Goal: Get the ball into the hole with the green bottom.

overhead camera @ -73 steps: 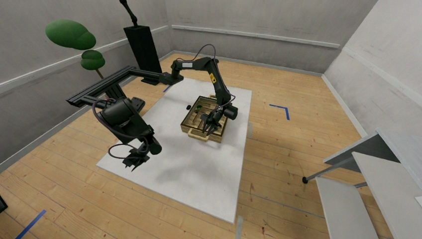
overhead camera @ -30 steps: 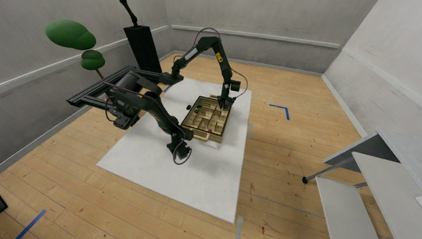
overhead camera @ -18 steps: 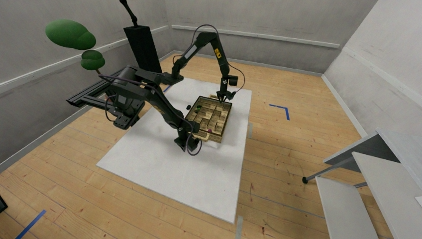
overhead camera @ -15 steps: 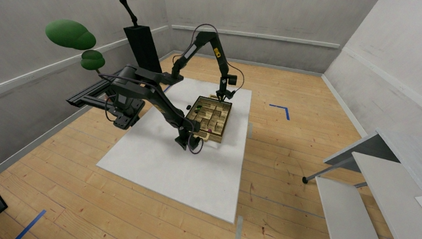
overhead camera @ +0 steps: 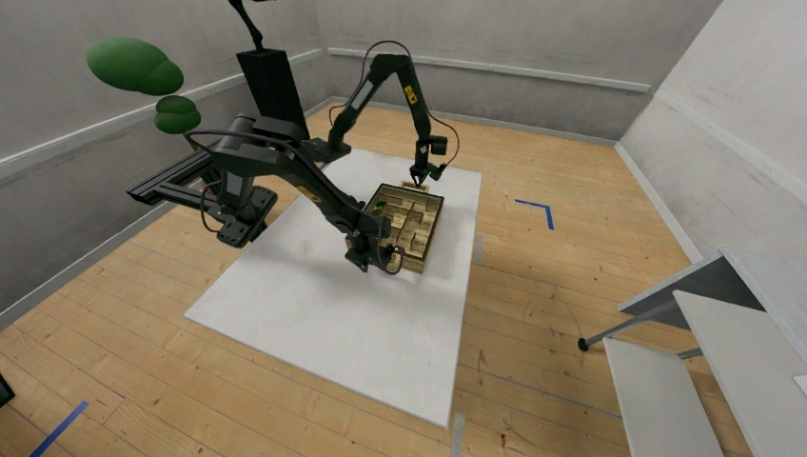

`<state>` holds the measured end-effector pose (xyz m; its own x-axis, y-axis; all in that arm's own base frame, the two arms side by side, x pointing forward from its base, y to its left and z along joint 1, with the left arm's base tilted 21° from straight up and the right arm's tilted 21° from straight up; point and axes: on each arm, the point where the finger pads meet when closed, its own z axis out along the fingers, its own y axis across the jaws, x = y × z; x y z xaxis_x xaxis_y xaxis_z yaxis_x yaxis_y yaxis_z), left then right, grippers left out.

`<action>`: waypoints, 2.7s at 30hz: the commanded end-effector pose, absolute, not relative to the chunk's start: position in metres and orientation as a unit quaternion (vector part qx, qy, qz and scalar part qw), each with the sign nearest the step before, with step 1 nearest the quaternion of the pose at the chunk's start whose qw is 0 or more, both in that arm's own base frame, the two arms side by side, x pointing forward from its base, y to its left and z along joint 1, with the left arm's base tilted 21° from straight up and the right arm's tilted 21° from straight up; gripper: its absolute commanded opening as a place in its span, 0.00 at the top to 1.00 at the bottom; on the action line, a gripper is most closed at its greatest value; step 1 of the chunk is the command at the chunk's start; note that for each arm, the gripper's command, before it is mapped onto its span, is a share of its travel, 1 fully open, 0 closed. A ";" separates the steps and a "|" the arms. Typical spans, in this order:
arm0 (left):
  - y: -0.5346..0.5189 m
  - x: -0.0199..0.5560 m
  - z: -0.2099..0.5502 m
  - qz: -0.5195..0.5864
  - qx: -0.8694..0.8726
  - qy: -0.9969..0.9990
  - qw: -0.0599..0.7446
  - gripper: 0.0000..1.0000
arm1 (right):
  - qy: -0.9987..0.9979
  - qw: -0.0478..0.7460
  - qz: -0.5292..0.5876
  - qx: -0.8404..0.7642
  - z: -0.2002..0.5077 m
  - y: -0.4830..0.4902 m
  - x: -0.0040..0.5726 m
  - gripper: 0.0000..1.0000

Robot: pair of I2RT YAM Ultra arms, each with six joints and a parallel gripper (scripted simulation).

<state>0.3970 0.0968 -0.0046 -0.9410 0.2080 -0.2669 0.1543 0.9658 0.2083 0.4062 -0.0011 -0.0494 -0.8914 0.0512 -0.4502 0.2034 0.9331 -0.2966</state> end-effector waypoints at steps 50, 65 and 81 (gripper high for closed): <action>0.139 0.362 -0.007 0.133 -0.014 0.982 0.136 0.64 | 0.965 0.232 -0.121 -0.008 -0.025 0.054 0.417 0.64; 0.144 0.375 -0.020 0.130 -0.010 0.980 0.150 0.64 | 0.965 0.232 -0.121 -0.008 -0.025 0.054 0.417 0.64; 0.149 0.388 -0.041 0.131 -0.006 0.979 0.156 0.64 | 0.965 0.232 -0.121 -0.008 -0.025 0.054 0.417 0.64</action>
